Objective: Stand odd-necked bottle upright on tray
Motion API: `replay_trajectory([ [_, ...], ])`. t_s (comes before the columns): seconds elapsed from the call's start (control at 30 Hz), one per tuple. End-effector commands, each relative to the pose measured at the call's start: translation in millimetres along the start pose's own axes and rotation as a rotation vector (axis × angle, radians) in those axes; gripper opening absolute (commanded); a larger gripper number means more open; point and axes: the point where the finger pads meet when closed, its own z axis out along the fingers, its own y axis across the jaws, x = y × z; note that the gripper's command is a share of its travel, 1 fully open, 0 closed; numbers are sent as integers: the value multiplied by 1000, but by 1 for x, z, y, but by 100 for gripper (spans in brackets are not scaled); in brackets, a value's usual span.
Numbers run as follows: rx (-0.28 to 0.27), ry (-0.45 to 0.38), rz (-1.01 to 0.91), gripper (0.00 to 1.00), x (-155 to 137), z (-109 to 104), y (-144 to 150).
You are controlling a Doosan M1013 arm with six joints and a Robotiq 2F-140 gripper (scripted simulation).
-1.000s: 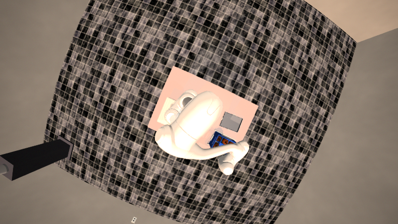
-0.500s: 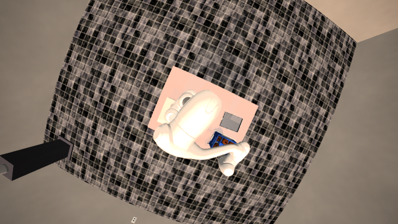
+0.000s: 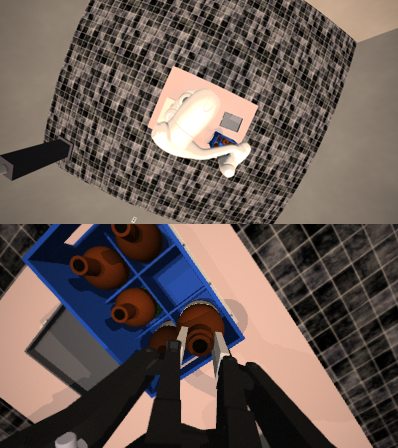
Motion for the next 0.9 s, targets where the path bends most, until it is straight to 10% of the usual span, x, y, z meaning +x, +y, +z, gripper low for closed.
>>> replay_trajectory([
  [0.0,0,0,0,0,0,-2,0],
  [0.87,0,0,0,0,0,-8,0],
])
